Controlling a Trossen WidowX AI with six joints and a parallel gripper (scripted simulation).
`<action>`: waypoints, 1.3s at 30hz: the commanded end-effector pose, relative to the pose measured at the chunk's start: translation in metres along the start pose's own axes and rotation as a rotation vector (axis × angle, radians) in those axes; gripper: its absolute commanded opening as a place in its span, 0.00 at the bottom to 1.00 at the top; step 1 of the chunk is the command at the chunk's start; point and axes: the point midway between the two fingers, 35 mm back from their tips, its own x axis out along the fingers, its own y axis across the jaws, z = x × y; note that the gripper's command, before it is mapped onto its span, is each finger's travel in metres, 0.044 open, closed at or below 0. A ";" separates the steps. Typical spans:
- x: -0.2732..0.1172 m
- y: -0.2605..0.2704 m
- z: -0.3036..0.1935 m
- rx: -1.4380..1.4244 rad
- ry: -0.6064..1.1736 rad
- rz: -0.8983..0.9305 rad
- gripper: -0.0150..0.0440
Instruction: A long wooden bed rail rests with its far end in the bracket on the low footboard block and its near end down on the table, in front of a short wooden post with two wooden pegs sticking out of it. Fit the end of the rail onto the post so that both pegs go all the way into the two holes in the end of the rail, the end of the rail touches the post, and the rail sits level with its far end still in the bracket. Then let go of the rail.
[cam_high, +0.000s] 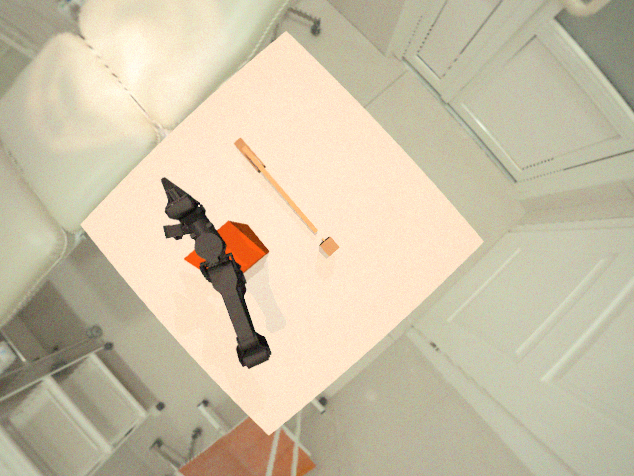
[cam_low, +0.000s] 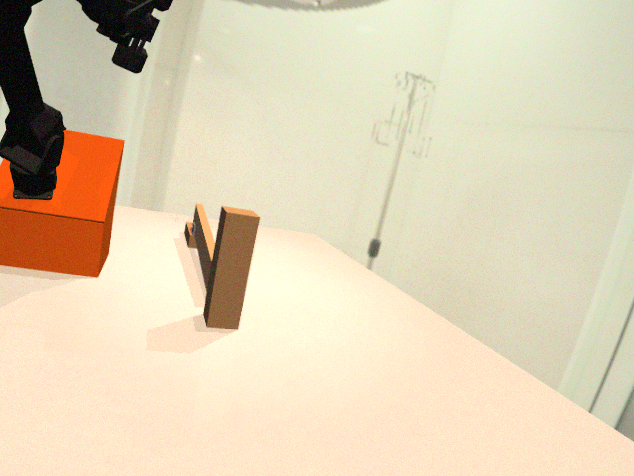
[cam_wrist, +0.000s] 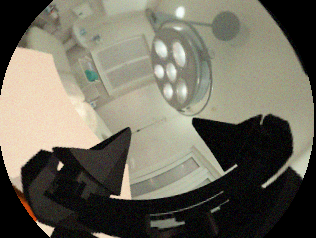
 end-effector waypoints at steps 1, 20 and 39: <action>0.005 0.022 -0.055 0.135 0.185 0.121 1.00; -0.122 0.212 -0.267 0.761 1.114 0.877 1.00; -0.204 0.274 -0.297 0.865 1.370 1.212 1.00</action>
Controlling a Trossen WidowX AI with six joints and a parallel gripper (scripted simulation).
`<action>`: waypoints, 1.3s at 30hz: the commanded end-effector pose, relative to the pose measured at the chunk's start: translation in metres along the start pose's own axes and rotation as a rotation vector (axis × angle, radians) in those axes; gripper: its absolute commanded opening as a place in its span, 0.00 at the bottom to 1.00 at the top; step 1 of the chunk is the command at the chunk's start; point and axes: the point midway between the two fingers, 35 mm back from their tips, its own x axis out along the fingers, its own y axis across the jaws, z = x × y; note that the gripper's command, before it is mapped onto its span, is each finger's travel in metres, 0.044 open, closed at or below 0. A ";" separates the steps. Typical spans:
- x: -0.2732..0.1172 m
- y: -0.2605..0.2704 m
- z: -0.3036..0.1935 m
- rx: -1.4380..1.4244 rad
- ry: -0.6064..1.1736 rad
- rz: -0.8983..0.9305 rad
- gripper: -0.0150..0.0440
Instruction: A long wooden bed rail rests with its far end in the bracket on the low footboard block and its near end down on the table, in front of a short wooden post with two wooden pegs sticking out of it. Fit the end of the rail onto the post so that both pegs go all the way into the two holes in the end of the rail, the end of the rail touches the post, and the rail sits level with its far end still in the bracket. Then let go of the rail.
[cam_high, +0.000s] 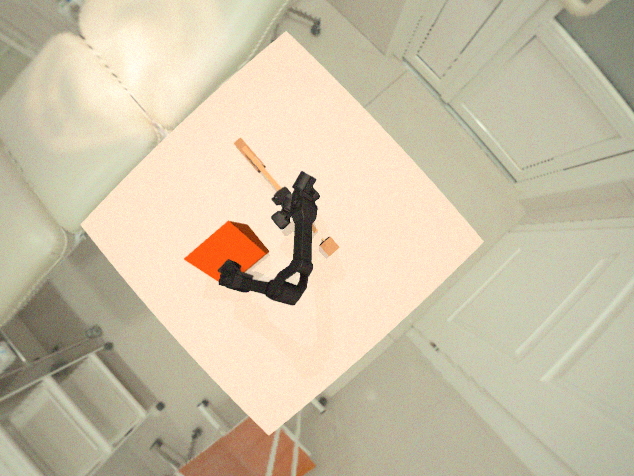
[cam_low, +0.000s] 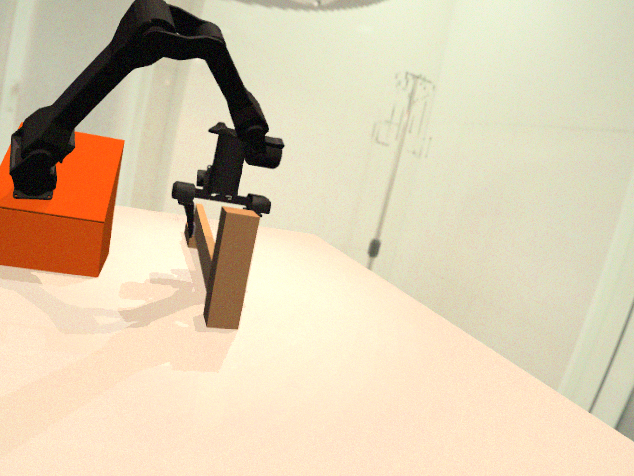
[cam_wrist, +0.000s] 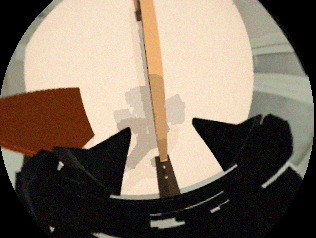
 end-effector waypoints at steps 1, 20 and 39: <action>0.006 0.000 0.000 -0.006 0.005 0.001 1.00; 0.037 -0.001 -0.001 -0.006 0.005 0.001 1.00; 0.064 0.001 -0.002 -0.006 0.008 0.001 0.96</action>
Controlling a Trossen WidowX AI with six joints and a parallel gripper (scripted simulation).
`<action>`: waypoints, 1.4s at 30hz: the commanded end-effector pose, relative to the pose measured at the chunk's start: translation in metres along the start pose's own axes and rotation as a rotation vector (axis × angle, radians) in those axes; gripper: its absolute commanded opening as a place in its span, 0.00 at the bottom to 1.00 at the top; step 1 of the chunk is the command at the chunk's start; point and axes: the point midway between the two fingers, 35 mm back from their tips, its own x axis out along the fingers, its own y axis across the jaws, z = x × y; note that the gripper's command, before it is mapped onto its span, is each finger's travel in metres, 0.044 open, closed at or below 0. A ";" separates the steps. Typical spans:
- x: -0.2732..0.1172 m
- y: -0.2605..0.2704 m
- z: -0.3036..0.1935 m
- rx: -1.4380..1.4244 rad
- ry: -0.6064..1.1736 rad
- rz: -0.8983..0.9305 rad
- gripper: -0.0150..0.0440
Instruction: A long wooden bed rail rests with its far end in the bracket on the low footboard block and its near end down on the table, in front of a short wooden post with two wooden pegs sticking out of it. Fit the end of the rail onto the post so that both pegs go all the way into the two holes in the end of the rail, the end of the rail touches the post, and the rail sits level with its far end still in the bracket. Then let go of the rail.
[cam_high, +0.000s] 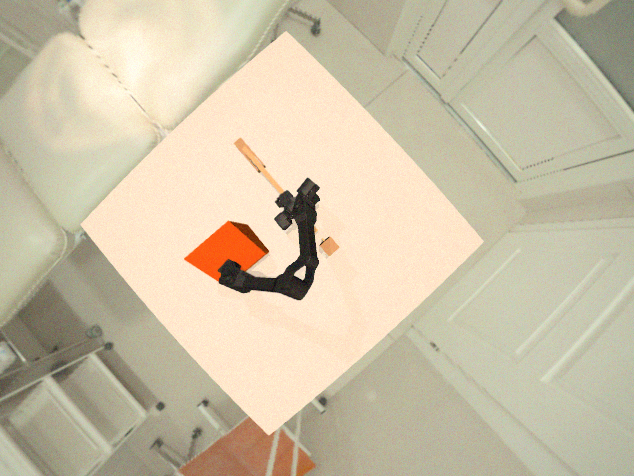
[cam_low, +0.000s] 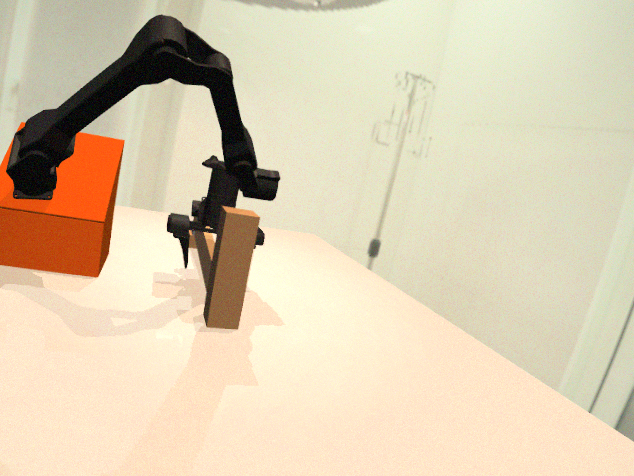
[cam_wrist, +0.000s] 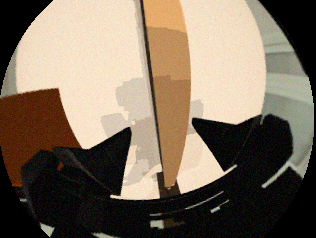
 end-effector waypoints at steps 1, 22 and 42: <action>0.001 0.001 0.000 -0.008 0.004 -0.002 0.91; 0.001 0.001 0.000 -0.008 0.004 -0.002 0.25; -0.004 0.000 0.001 -0.008 0.004 -0.002 0.25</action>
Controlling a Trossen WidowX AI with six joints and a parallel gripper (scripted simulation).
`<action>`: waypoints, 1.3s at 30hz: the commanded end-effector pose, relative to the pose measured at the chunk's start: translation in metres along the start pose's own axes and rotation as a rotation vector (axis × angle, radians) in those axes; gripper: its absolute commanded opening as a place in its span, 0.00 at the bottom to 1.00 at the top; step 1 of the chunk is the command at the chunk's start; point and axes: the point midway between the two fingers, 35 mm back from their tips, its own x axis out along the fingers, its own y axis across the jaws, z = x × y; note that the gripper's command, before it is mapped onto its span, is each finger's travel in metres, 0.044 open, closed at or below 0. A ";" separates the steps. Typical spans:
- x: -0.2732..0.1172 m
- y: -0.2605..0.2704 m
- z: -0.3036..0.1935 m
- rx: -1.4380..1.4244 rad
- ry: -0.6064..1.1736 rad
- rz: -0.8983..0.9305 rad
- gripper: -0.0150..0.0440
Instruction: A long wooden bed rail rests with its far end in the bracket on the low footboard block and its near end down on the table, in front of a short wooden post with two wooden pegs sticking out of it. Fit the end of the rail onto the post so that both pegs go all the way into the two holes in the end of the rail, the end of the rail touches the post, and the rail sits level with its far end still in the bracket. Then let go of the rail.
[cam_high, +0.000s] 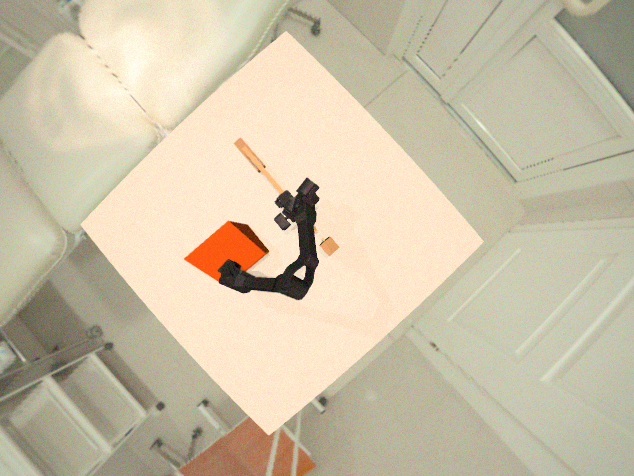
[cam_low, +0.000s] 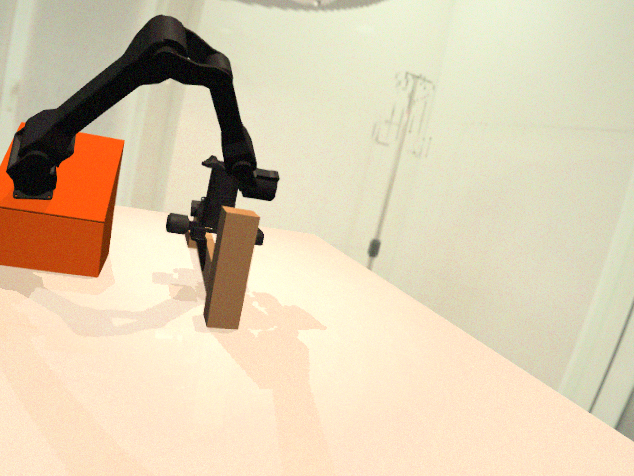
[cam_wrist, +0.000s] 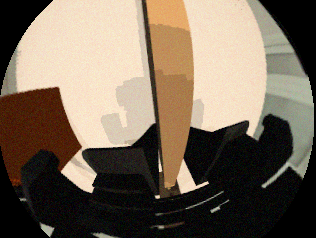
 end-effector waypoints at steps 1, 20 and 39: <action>-0.004 -0.001 0.001 -0.002 0.000 -0.005 0.25; -0.014 -0.003 0.001 -0.002 -0.001 -0.005 0.25; -0.023 -0.004 0.001 -0.002 -0.001 -0.005 0.25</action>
